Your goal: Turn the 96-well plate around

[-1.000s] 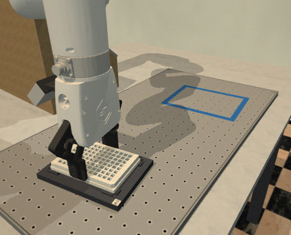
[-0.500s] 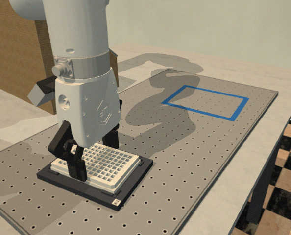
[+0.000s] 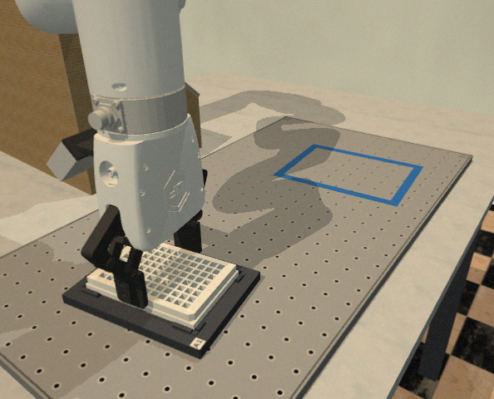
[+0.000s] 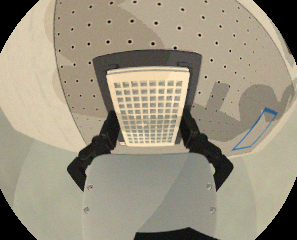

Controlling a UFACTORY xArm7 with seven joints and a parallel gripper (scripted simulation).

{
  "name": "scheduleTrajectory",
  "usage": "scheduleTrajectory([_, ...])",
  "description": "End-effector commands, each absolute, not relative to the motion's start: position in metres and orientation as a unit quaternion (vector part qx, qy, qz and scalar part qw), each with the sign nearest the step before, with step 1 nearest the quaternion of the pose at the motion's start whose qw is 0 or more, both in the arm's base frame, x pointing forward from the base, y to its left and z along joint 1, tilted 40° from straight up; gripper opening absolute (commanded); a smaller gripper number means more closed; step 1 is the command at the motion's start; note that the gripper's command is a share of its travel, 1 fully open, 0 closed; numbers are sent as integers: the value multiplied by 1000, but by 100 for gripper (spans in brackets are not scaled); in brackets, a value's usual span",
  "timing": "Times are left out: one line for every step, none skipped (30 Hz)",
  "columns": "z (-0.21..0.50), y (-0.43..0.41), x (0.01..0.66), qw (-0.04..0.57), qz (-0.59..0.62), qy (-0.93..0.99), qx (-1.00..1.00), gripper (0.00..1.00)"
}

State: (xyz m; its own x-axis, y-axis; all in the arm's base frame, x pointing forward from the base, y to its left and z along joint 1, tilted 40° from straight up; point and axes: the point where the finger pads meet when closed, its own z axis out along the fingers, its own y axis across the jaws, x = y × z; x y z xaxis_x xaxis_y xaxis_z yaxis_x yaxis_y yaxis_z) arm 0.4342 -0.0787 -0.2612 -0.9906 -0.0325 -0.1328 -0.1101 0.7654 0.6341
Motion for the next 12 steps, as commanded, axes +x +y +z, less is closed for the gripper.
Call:
scheduleTrajectory([-261, -81, 436, 58, 339, 938, -37, 100])
scheduleTrajectory([-261, -81, 436, 58, 339, 938, -37, 100])
scheduleTrajectory([-261, -81, 436, 58, 339, 938, -37, 100])
scheduleTrajectory([-261, -81, 436, 58, 339, 938, -37, 100])
scheduleTrajectory([-261, -81, 436, 58, 339, 938, -37, 100])
scheduleTrajectory([-261, -81, 436, 58, 339, 938, -37, 100])
scheduleTrajectory([-259, -83, 435, 58, 339, 938, -37, 100])
scheduleTrajectory([-257, -85, 435, 58, 339, 938, -37, 100])
scheduleTrajectory([-255, -86, 435, 58, 339, 938, -37, 100])
scheduleTrajectory([-252, -88, 435, 58, 339, 938, -37, 100])
scheduleTrajectory([-250, -90, 434, 58, 339, 938, -37, 100])
scheduleTrajectory([-248, -92, 434, 58, 339, 938, -37, 100])
